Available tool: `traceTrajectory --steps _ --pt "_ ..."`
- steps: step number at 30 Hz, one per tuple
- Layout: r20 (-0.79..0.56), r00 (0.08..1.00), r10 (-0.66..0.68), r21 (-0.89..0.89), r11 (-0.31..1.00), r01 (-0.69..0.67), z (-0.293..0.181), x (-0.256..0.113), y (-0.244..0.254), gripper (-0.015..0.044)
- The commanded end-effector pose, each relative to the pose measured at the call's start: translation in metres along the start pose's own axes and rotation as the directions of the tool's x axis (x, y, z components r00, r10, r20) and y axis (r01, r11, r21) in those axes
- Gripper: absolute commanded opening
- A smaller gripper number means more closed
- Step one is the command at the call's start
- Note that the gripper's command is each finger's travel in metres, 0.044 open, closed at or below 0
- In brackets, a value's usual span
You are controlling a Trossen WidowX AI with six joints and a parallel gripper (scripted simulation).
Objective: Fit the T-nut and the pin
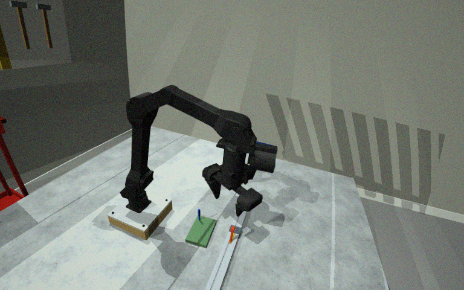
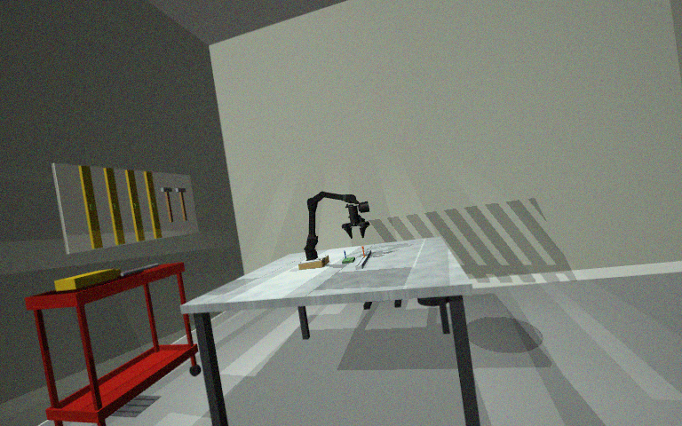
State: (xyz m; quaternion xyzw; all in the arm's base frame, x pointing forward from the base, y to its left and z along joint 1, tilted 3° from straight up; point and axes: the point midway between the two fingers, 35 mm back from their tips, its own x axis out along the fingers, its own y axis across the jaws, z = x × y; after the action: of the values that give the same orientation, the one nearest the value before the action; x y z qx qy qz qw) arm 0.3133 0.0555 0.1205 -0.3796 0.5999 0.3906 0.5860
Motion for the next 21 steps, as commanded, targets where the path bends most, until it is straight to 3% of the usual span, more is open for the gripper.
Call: traceTrajectory --steps 1,7,17,21 --pt "-0.004 1.000 0.000 0.627 0.779 0.002 -0.010 -0.002 0.043 0.0440" --pt "-0.004 1.000 0.002 0.874 0.486 0.003 -0.017 0.001 0.070 0.0440" --pt "-0.005 1.000 0.004 1.000 0.013 0.005 -0.028 0.005 0.093 0.0440" --pt "-0.005 1.000 0.004 0.999 -0.035 0.005 -0.030 0.006 0.095 0.0440"
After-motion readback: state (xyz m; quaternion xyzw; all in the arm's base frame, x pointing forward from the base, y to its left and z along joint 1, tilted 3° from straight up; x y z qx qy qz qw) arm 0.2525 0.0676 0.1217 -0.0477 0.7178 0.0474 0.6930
